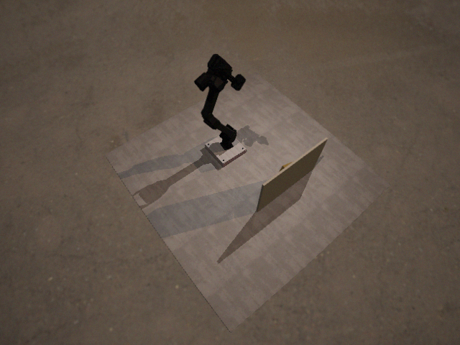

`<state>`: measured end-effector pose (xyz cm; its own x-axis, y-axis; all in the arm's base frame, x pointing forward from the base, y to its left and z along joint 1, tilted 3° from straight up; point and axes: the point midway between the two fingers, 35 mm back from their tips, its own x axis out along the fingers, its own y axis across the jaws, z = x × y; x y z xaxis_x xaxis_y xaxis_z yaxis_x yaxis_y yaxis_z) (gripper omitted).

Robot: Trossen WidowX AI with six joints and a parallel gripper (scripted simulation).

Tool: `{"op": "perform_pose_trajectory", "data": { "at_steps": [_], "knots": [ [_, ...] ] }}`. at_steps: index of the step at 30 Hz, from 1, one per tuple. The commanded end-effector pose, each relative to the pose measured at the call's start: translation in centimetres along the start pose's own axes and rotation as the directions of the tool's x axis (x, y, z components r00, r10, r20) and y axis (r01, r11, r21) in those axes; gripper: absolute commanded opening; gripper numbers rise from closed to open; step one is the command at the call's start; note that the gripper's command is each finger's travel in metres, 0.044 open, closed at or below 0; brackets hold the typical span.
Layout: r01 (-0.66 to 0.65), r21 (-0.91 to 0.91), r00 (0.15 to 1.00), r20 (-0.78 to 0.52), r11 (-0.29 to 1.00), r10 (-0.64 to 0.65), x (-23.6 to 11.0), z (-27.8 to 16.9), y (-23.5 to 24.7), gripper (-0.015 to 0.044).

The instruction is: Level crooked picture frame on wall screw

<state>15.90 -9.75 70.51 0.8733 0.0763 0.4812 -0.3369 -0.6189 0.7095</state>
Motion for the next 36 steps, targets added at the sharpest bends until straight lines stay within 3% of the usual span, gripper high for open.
{"op": "perform_pose_trajectory", "data": {
  "at_steps": [1,6,13,19,27,36],
  "knots": [
    [0.000,-0.004,1.000,-0.002,1.000,0.000,-0.1,-0.2,-0.1,0.0374],
    [0.012,-0.117,0.999,-0.046,0.993,-0.017,-1.8,-4.1,-3.6,0.0260],
    [0.051,-0.299,0.993,-0.086,0.953,-0.080,-4.6,-8.2,-11.6,0.0260],
    [0.104,-0.448,0.984,-0.081,0.888,-0.157,-7.0,-9.2,-20.1,0.0260],
    [0.198,-0.617,0.964,-0.018,0.762,-0.265,-10.5,-6.5,-31.7,0.0260],
    [0.322,-0.747,0.924,0.115,0.582,-0.364,-15.1,0.7,-43.0,0.0260]
  ]
}}
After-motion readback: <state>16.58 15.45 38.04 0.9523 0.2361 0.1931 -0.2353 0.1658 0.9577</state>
